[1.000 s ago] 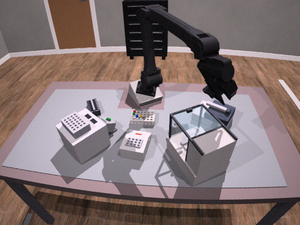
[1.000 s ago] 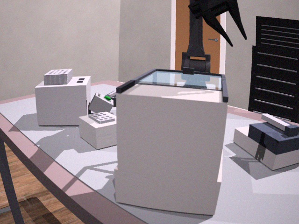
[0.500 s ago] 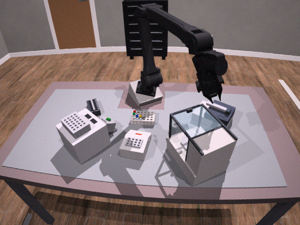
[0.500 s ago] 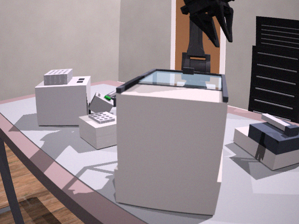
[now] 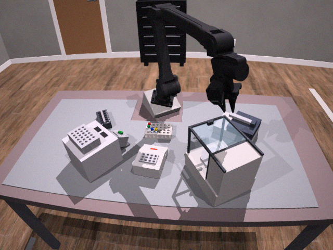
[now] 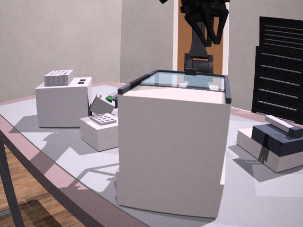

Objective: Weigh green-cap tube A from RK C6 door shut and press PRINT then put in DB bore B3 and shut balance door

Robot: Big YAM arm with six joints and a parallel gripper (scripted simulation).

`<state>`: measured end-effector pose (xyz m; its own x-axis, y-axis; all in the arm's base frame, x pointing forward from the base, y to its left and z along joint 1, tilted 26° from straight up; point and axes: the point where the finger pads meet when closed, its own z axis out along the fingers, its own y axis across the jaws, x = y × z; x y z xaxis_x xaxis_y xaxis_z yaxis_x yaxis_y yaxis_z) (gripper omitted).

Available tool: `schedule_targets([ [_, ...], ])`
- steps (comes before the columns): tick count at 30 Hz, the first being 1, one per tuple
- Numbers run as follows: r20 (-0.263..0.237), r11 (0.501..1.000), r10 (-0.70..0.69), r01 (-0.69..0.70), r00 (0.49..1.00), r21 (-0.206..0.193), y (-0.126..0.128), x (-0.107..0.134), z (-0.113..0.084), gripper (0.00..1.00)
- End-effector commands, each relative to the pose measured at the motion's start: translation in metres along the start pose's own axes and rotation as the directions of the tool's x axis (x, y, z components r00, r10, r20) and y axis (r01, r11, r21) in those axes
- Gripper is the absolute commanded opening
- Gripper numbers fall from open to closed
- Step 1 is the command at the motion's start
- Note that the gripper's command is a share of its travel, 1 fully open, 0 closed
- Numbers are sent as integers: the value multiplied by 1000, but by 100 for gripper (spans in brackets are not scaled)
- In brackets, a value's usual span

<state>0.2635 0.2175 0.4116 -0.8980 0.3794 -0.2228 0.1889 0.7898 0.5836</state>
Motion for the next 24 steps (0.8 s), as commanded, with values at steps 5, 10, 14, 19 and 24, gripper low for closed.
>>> schedule_targets([
  [5,78,968,249,-251,965,18,-9,-10,-30,30],
  [10,109,908,394,-404,913,108,-40,-7,-16,30],
  [14,138,861,480,-495,867,115,-20,-13,-23,30],
  [19,184,792,565,-591,805,155,-59,-13,-23,30],
  [24,193,766,597,-625,778,150,-41,-16,-27,30],
])
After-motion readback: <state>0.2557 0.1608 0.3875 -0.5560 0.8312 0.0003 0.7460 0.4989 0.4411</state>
